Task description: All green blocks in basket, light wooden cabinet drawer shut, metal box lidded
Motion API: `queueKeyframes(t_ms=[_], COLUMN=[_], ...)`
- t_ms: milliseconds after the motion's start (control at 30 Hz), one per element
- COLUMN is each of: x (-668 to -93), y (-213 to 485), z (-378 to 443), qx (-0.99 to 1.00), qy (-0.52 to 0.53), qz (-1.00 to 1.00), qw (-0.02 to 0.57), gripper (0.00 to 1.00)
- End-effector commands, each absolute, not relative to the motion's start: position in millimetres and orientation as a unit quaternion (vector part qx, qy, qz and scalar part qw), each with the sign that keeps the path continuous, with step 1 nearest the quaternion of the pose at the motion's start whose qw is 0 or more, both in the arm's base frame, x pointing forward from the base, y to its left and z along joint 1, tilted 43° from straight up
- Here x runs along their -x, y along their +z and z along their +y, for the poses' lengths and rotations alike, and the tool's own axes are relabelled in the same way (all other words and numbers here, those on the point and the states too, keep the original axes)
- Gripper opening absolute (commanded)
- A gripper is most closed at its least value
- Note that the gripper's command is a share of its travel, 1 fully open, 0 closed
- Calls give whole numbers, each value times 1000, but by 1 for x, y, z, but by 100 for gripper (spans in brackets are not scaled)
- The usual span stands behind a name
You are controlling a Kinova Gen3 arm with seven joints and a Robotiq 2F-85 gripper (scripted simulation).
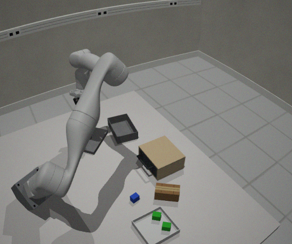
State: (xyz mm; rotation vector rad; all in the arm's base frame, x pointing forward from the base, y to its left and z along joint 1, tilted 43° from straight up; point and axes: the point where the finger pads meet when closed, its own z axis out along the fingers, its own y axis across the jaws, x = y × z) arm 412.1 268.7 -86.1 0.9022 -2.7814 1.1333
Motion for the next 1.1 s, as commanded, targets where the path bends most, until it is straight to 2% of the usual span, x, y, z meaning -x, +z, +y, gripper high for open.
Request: queueKeyframes(t_ms=[0, 1067], x=[-409, -408], y=[-86, -89], z=[271, 268], qx=[-290, -291], qy=[360, 361], qz=[-886, -886], qw=[7, 8], gripper=[48, 48])
